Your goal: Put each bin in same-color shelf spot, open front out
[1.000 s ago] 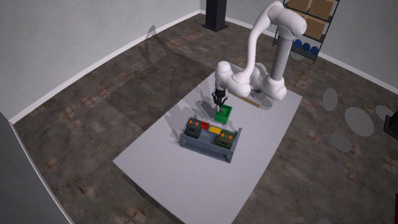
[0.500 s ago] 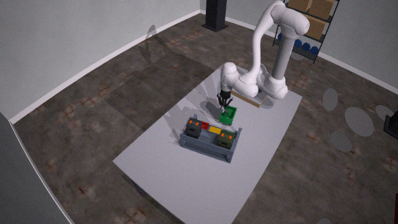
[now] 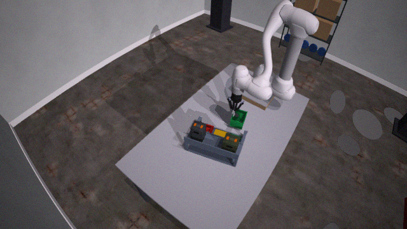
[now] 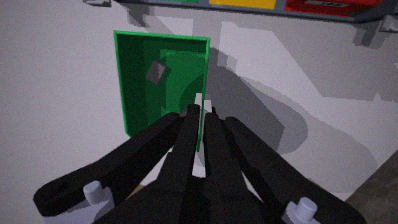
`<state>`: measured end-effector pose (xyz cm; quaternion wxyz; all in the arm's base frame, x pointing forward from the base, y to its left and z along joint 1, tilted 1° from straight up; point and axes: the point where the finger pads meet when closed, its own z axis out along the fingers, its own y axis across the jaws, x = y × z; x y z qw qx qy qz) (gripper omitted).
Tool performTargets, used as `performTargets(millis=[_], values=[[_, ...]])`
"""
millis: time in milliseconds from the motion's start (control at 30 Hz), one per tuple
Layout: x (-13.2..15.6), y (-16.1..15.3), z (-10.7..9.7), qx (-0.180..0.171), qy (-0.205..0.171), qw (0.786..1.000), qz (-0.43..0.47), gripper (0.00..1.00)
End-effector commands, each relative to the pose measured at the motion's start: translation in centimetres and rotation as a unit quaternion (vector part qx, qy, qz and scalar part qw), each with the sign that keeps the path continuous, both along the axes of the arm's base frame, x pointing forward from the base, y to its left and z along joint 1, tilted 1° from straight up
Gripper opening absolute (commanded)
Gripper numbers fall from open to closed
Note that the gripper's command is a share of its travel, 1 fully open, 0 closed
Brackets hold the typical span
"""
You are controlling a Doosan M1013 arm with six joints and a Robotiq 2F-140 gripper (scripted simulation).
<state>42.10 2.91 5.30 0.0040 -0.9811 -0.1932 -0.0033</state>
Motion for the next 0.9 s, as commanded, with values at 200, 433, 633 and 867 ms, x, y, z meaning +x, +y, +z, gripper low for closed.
performTargets(millis=[200,433,633,867], values=[[-0.8,1.5,0.0,0.0,0.0,1.0,0.0,0.1],[-0.9,1.7,0.0,0.0,0.0,1.0,0.0,0.1],[-0.9,1.8,0.0,0.0,0.0,1.0,0.0,0.1],[-0.9,1.8,0.0,0.0,0.0,1.0,0.0,0.1]])
